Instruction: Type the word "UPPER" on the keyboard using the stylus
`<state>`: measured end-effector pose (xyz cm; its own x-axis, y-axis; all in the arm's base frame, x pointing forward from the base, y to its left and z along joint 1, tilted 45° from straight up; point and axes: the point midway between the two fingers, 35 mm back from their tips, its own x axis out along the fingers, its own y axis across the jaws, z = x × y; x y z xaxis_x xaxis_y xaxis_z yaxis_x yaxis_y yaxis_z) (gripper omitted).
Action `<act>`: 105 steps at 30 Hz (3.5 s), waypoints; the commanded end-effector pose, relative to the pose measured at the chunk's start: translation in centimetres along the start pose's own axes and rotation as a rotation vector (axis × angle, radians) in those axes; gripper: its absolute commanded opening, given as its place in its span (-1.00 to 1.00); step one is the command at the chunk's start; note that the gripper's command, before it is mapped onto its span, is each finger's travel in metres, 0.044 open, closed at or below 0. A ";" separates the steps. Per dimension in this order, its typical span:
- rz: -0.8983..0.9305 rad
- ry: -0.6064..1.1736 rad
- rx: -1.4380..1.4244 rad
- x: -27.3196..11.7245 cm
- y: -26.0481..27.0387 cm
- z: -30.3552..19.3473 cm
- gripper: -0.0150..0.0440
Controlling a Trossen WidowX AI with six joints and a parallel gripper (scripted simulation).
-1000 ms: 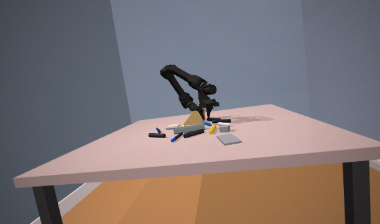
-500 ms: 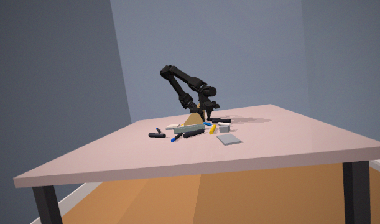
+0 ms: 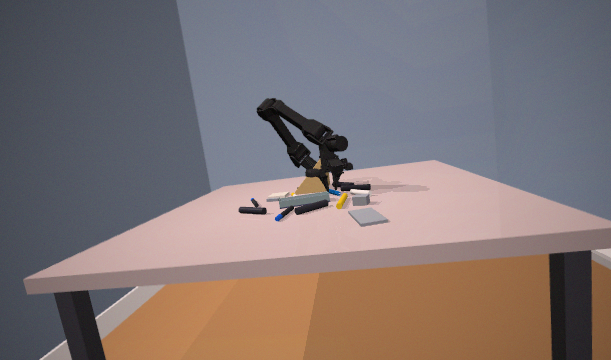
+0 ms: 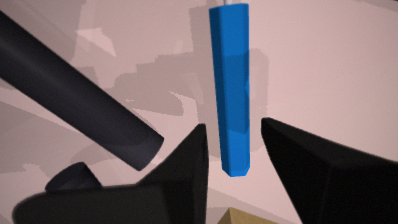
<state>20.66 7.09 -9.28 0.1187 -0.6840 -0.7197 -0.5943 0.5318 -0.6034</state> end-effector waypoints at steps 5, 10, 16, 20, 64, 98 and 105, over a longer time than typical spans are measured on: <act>-0.006 0.002 -0.005 0.7 -0.1 -0.1 0.02; 0.000 0.002 0.000 0.6 0.0 -0.1 -0.16; 0.000 0.002 0.000 0.6 0.0 -0.1 -0.43; 0.001 0.002 -0.001 -0.4 0.0 0.0 -0.49; 0.045 -0.011 1.113 -4.6 -1.2 2.7 -0.49; 0.003 -0.002 2.273 -4.4 -2.4 3.4 -0.49; -0.003 -0.006 2.352 -4.4 -2.5 3.4 -0.49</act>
<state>24.26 10.54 -5.84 0.1178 -0.6828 -0.7210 0.9865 -0.0030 0.1640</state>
